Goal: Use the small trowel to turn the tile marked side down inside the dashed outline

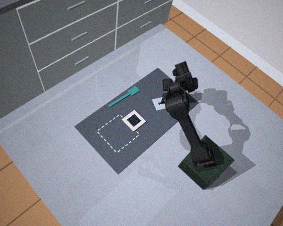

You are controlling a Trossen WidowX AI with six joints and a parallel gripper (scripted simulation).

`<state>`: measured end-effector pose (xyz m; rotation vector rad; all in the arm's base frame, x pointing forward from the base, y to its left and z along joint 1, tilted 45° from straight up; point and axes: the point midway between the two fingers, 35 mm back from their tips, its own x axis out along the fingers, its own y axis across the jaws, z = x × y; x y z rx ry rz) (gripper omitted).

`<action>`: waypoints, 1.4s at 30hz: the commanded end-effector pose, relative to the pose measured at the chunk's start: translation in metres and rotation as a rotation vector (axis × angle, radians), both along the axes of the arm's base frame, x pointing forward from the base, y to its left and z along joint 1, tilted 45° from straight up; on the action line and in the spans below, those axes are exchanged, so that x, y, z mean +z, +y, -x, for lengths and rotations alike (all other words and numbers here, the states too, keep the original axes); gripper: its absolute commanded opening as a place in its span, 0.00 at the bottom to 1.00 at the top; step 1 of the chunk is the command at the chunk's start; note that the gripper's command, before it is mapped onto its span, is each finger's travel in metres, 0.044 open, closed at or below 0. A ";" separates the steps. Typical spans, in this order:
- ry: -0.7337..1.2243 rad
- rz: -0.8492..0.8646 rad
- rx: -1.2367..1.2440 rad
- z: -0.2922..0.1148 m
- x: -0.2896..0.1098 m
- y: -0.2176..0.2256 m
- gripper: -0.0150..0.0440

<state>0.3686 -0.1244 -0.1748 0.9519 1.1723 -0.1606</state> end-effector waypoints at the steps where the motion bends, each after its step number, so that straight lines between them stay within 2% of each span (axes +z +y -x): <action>1: 0.016 -0.033 -0.113 0.001 0.002 0.000 0.76; 28: 0.067 -0.476 -0.873 0.019 0.032 0.023 0.76; 42: 0.198 -0.769 -1.221 0.047 0.030 0.057 0.76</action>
